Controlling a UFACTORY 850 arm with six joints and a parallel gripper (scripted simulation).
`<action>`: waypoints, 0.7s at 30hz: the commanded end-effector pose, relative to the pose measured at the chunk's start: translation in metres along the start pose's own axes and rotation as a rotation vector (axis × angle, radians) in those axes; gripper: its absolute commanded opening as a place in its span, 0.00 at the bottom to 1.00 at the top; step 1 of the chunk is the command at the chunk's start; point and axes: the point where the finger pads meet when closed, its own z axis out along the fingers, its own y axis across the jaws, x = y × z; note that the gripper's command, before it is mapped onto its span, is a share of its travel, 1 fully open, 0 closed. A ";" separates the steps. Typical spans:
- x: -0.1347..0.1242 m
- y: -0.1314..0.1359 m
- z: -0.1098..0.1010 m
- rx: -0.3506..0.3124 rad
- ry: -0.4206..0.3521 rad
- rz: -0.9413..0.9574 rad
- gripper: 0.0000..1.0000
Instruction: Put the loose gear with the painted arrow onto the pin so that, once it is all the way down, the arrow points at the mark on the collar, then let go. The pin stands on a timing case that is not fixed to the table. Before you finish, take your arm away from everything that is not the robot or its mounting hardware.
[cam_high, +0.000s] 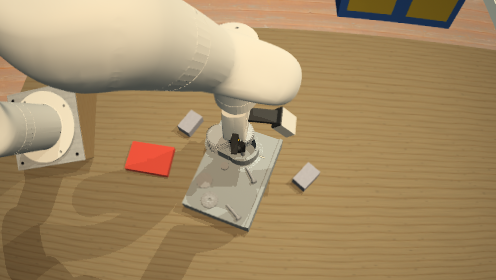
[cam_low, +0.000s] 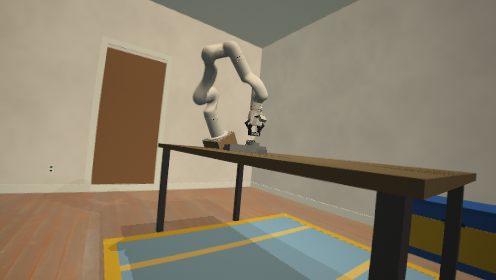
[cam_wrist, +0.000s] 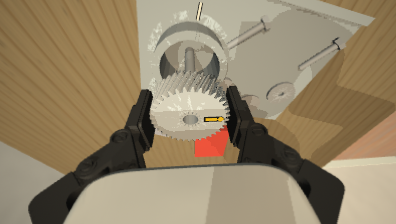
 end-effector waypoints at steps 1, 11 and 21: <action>0.001 0.000 -0.001 0.001 -0.001 -0.085 0.00; 0.001 0.000 -0.001 0.001 -0.001 -0.322 0.00; 0.001 0.000 -0.001 0.002 -0.001 -0.617 0.00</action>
